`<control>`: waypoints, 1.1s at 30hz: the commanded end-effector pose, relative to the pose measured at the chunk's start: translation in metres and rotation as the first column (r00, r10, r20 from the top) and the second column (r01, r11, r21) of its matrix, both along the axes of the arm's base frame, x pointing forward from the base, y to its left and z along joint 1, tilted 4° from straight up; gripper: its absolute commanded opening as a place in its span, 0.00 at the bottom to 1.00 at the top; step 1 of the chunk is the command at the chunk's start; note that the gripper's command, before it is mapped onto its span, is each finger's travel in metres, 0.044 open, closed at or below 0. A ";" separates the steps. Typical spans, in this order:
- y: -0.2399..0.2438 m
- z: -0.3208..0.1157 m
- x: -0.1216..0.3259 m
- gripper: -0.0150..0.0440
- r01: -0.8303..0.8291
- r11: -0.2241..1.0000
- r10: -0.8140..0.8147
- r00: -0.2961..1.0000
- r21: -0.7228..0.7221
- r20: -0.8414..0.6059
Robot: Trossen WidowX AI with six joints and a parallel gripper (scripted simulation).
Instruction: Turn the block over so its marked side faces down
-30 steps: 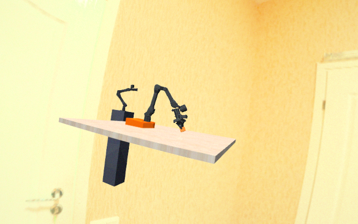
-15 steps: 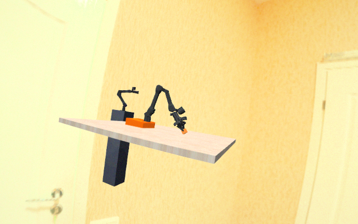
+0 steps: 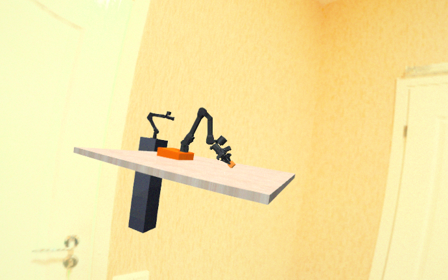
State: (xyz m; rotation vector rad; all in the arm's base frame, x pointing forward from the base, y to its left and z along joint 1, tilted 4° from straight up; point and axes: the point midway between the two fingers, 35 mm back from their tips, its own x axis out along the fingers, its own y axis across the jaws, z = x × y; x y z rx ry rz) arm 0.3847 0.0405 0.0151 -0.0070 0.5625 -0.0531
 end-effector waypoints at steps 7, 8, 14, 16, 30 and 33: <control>-0.004 -0.001 -0.014 0.25 0.006 1.000 -0.005 0.994 -0.014 0.112; -0.004 -0.001 -0.014 0.25 0.007 1.000 -0.005 0.993 -0.014 0.114; -0.004 0.002 -0.014 0.25 0.006 1.000 -0.004 0.990 -0.016 0.141; -0.004 0.002 -0.014 0.25 0.006 1.000 -0.004 0.990 -0.016 0.141; -0.004 0.002 -0.014 0.48 0.006 1.000 -0.004 0.990 -0.016 0.141; -0.004 0.002 -0.014 0.61 0.006 1.000 -0.004 0.990 -0.016 0.141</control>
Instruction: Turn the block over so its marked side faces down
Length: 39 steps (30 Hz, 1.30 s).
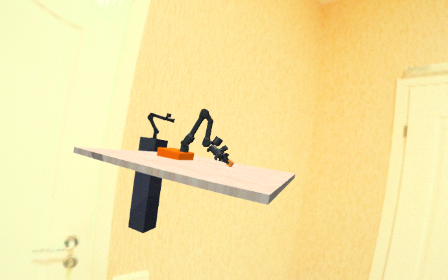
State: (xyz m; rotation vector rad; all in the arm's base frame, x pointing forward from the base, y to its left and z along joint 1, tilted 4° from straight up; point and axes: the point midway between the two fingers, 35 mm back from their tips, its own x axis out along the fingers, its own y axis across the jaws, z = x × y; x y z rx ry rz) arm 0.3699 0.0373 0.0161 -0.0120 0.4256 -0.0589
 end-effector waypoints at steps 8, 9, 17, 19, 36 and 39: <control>-0.001 0.001 0.000 0.97 0.002 1.000 -0.002 1.000 -0.006 0.005; -0.001 0.001 0.000 1.00 0.002 1.000 -0.002 1.000 -0.006 0.005; -0.001 0.001 0.000 1.00 0.002 1.000 -0.002 1.000 -0.006 0.005; -0.001 0.001 0.000 1.00 0.002 1.000 -0.002 1.000 -0.006 0.005; -0.001 0.001 0.000 1.00 0.002 1.000 -0.002 1.000 -0.006 0.005; -0.001 0.001 0.000 1.00 0.002 1.000 -0.002 1.000 -0.006 0.005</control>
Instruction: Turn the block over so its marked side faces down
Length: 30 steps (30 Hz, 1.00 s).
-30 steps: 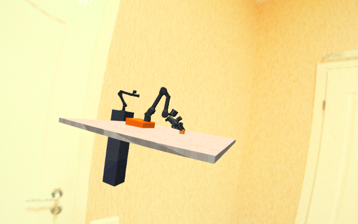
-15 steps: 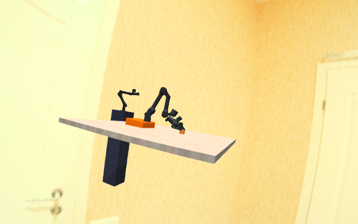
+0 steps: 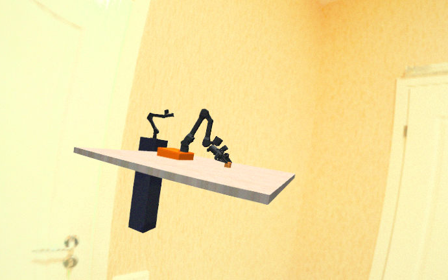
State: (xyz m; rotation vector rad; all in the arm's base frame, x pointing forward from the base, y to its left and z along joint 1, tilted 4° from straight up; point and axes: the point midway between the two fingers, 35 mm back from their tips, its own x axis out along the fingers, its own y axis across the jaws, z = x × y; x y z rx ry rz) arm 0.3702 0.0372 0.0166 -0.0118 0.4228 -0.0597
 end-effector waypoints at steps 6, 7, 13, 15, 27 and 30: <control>0.001 0.001 0.005 1.00 0.000 1.000 0.000 0.999 -0.003 -0.052; 0.002 0.003 0.008 1.00 -0.001 1.000 0.000 0.996 -0.001 -0.088; 0.005 0.026 0.006 1.00 0.005 1.000 -0.001 0.953 0.011 -0.303; 0.006 0.037 -0.001 1.00 0.009 1.000 -0.001 0.931 0.019 -0.366; 0.002 0.067 -0.025 1.00 0.022 1.000 -0.010 0.872 0.019 -0.490; 0.002 0.068 -0.022 1.00 0.022 1.000 -0.010 0.861 0.019 -0.508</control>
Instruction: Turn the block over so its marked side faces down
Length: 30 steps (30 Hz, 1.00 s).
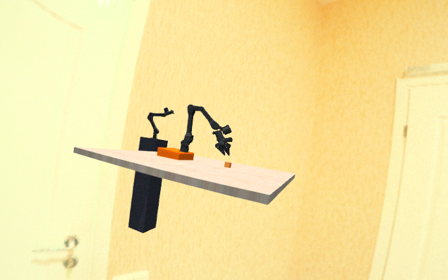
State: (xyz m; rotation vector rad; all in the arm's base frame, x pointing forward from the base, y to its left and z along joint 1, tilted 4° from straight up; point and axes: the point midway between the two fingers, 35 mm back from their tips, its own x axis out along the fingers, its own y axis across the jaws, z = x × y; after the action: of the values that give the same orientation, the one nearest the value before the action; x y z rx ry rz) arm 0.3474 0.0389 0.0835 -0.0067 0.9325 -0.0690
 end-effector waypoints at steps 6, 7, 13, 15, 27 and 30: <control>0.002 0.009 0.019 1.00 0.004 1.000 -0.002 0.978 0.010 -0.209; 0.002 0.010 0.021 1.00 0.005 1.000 -0.002 0.971 0.011 -0.240; 0.001 0.019 0.032 1.00 0.017 1.000 -0.005 0.906 0.023 -0.424; 0.001 0.023 0.033 1.00 0.023 0.999 -0.007 0.876 0.027 -0.482; -0.001 -0.010 0.037 1.00 0.028 0.999 -0.008 0.853 0.031 -0.522; -0.001 -0.015 0.038 1.00 0.028 0.999 -0.008 0.853 0.031 -0.522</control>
State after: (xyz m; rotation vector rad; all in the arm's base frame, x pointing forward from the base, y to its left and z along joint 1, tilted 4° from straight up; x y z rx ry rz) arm 0.3834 0.0372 0.0718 0.0179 1.4919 -0.0770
